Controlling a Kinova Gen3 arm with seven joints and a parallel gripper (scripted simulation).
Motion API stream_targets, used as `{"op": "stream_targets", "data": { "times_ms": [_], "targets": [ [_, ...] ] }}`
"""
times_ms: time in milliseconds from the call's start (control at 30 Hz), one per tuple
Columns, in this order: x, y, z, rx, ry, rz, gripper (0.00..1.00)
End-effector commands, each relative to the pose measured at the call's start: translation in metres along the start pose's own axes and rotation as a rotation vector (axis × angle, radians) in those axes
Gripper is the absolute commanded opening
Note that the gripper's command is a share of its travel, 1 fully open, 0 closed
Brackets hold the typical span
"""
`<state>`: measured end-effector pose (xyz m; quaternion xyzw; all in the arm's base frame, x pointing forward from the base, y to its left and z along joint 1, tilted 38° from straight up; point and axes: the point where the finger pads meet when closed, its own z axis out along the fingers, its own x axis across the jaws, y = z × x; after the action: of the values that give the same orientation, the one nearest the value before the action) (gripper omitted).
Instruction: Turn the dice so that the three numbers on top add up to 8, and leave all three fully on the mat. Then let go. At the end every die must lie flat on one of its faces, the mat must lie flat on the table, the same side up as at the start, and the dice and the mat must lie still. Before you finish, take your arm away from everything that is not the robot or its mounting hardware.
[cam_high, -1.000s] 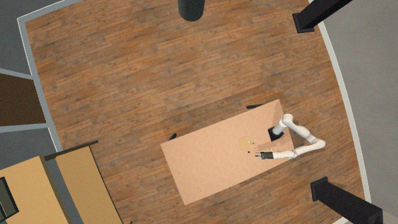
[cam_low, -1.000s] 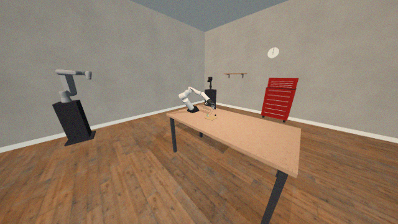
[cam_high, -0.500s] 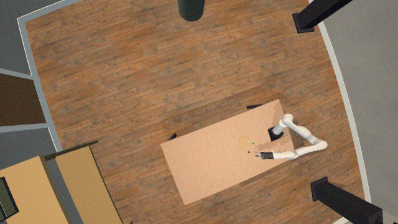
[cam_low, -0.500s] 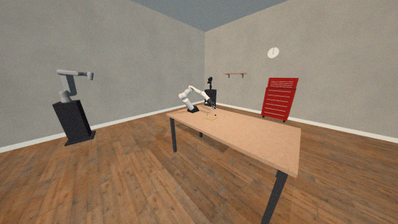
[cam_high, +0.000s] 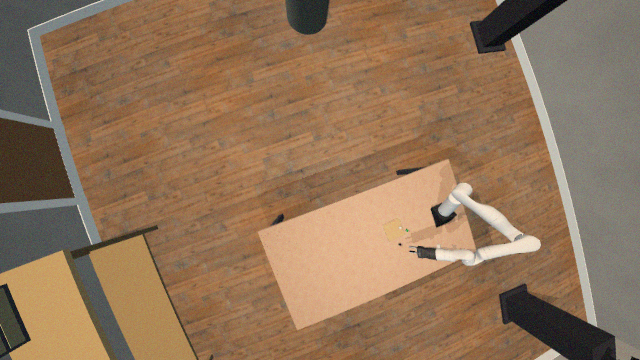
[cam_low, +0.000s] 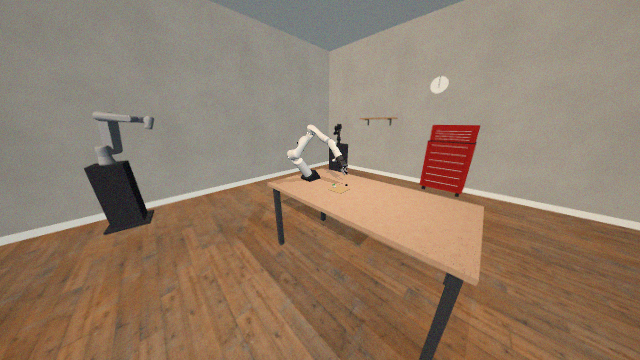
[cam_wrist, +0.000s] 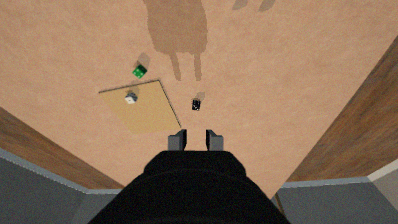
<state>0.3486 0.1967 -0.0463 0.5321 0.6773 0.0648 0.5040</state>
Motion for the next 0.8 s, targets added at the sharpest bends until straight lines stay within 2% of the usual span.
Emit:
{"op": "stream_targets", "data": {
  "times_ms": [0, 67, 100, 367, 433, 600, 767],
  "targets": [
    [0.001, 0.005, 0.003, 0.161, 0.006, 0.014, 0.64],
    [0.001, 0.011, 0.004, 0.237, 0.008, 0.015, 0.64],
    [0.001, 0.011, 0.004, 0.241, 0.008, 0.015, 0.64],
    [0.001, 0.029, 0.006, 0.517, 0.01, 0.014, 0.64],
    [0.001, 0.029, 0.006, 0.517, 0.01, 0.014, 0.64],
    [0.0, 0.037, 0.007, 0.639, 0.011, 0.013, 0.64],
    [0.001, 0.041, 0.008, 0.719, 0.01, 0.013, 0.64]
  ]
}}
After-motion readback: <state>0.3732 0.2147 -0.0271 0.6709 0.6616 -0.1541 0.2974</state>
